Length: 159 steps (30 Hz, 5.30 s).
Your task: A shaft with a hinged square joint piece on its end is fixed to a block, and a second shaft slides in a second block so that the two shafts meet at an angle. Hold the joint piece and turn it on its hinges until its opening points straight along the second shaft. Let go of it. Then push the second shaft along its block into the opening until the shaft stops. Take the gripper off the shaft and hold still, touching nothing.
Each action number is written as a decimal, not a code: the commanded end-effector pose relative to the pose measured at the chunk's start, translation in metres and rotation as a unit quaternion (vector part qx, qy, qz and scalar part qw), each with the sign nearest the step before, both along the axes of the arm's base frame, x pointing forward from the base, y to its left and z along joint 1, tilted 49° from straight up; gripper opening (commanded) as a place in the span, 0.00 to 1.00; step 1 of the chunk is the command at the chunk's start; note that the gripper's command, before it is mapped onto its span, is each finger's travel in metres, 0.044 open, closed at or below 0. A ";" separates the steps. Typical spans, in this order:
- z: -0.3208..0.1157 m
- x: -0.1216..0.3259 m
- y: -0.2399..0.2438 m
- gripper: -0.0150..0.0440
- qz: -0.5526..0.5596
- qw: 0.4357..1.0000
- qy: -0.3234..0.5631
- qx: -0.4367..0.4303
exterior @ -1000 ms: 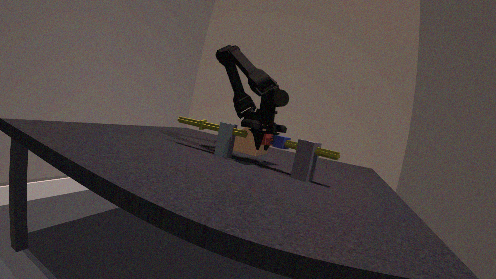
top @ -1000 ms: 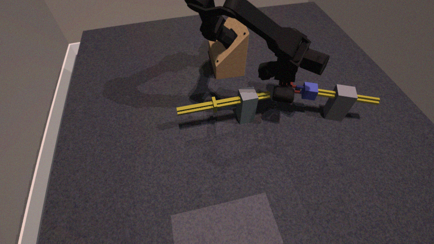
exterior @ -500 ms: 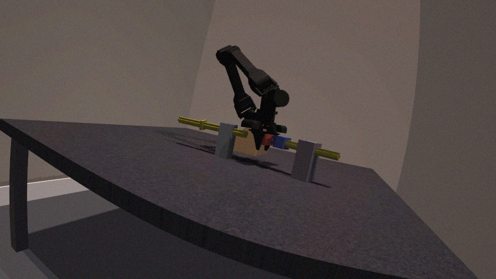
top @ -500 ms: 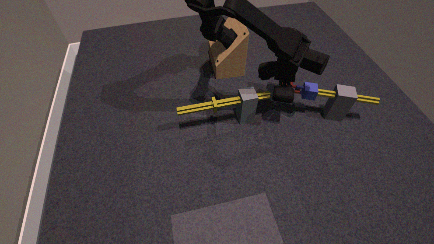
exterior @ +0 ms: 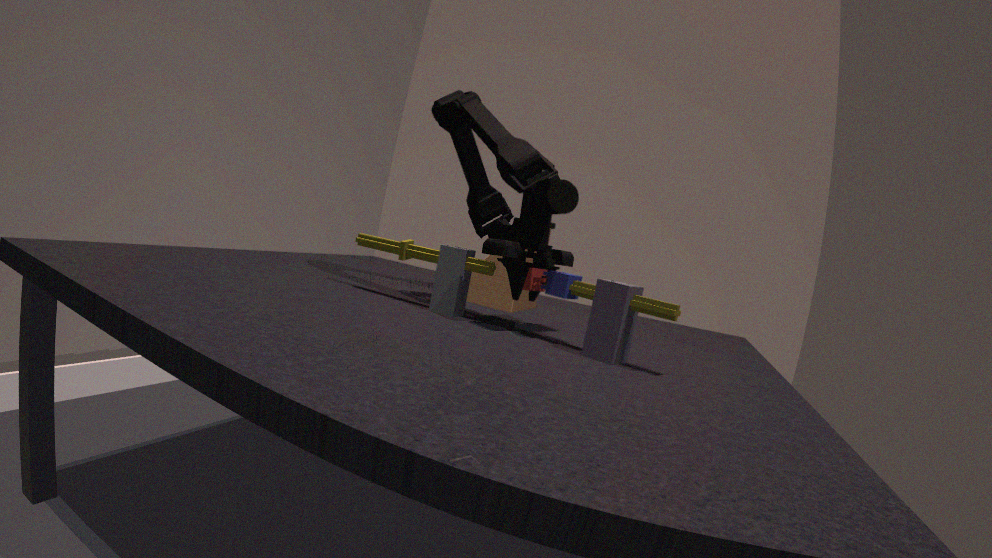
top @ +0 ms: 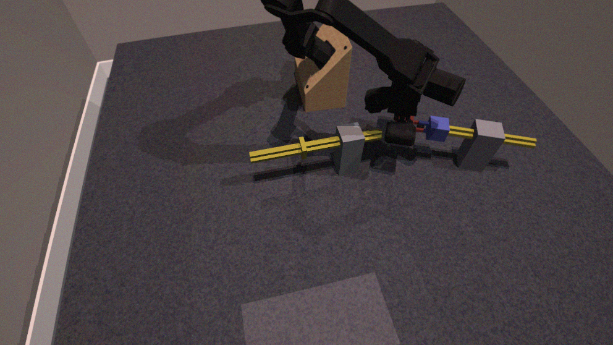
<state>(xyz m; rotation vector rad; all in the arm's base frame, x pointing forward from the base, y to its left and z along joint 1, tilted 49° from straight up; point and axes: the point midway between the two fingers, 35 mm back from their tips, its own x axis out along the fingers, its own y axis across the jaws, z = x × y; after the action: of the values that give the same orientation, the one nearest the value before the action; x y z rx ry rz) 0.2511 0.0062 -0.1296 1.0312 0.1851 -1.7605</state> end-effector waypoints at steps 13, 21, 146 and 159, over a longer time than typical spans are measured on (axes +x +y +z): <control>0.000 0.000 0.000 0.56 0.001 1.000 0.001 0.000; 0.000 0.000 0.000 0.56 0.001 1.000 0.001 0.000; 0.058 0.040 0.057 1.00 0.357 0.857 0.368 0.052; 0.084 0.045 0.087 1.00 0.480 0.721 0.496 0.066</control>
<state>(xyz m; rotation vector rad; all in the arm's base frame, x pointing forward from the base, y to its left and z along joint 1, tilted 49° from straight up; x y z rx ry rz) 0.2955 0.0875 -0.0495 -0.0722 1.2368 -1.1484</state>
